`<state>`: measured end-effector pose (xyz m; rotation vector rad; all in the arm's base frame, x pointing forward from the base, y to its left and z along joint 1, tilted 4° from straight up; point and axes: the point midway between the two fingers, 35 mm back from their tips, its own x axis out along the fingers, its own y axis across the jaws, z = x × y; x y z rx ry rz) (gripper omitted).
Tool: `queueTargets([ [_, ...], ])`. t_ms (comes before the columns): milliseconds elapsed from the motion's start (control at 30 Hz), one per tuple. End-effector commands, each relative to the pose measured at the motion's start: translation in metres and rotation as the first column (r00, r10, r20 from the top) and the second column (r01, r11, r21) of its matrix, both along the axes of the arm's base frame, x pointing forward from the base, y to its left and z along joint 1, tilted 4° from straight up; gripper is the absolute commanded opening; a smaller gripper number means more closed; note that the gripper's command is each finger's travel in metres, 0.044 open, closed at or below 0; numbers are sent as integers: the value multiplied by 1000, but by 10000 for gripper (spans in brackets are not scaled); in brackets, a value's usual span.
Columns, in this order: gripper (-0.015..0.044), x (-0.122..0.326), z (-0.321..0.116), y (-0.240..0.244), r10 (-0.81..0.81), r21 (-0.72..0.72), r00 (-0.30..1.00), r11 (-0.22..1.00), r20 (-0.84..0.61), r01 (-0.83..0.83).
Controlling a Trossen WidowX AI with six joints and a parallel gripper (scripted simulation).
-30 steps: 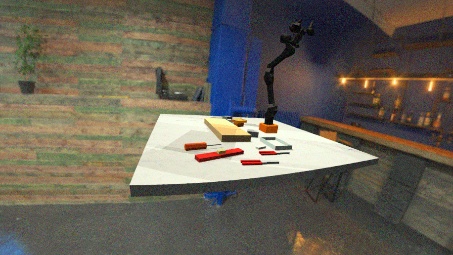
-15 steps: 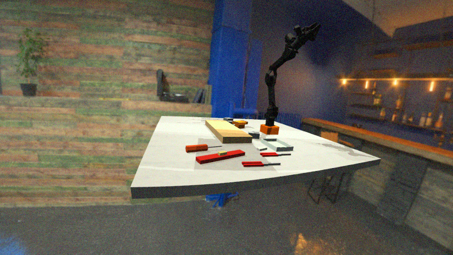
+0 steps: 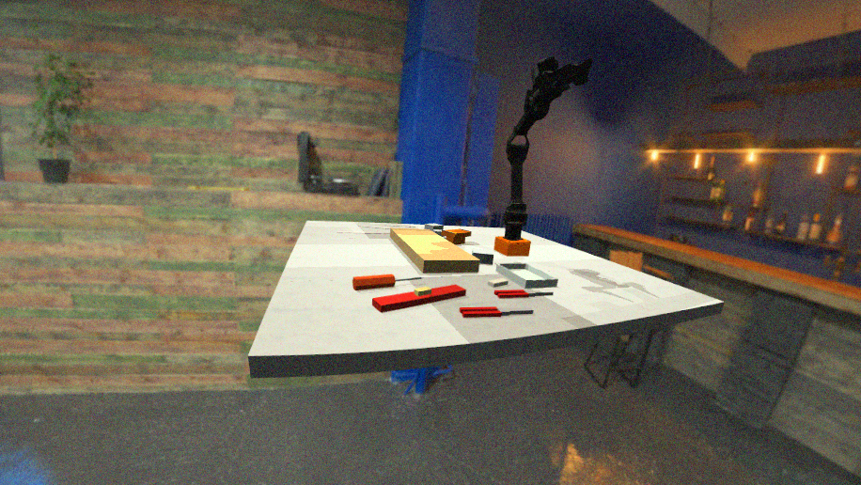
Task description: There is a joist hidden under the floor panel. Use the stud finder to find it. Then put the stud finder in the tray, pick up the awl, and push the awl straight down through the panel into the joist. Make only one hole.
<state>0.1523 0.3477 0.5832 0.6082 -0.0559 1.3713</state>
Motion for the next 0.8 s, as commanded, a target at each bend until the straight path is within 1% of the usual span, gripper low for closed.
queueTargets([
  [0,440,64,-43,-10,-199,-151,979,968,41,203],
  [200,440,137,-96,-46,-401,-332,909,847,115,415],
  [400,440,196,-150,-103,-538,-495,818,665,202,559],
  [600,440,236,-204,-175,-623,-641,731,447,277,624],
  [767,440,256,-251,-240,-670,-752,671,253,317,608],
])
